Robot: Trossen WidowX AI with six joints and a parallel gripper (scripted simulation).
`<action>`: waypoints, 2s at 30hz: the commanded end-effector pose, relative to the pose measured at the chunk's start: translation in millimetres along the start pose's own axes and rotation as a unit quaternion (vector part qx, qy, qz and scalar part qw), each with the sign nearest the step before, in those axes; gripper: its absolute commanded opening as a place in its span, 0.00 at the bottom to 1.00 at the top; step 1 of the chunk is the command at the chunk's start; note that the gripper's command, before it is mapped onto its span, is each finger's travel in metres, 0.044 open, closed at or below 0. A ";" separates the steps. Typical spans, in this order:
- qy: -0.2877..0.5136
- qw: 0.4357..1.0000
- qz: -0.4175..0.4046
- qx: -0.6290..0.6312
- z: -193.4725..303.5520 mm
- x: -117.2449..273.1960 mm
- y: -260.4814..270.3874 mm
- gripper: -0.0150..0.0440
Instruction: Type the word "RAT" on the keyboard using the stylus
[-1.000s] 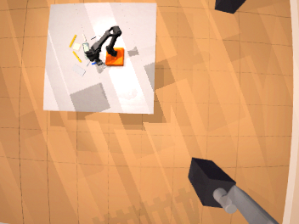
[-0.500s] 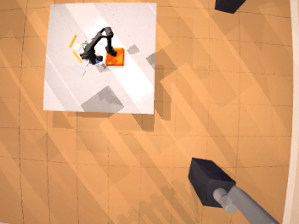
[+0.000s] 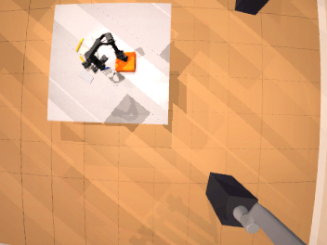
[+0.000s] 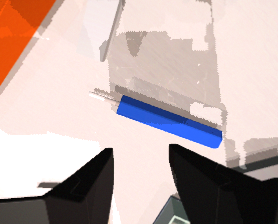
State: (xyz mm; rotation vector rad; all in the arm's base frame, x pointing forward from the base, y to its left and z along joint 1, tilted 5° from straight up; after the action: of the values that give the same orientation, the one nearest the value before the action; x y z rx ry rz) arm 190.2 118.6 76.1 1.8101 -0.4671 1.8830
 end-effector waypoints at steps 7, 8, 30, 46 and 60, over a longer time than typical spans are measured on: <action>-0.181 0.820 -0.089 0.535 10.3 -13.6 -19.8 0.51; -0.185 0.813 -0.088 0.546 10.5 -13.9 -20.2 0.51; -0.186 0.810 -0.088 0.549 10.7 -15.9 -20.5 0.51; -0.186 0.810 -0.088 0.549 10.9 -25.6 -21.5 0.51; -0.186 0.810 -0.088 0.549 9.5 -33.6 -22.8 0.51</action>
State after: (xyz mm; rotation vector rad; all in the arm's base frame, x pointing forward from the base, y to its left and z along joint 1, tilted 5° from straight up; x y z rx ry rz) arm 212.0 127.6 45.1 2.7945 0.8731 1.7604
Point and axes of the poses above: the point midway between the two fingers, 35 mm back from their tips, its own x axis back along the fingers, its own y axis across the jaws, z = x × y, the point moved 1 cm from there along x, back along the fingers, and after that the axes turned 5 degrees about x, right-handed, at the moved point
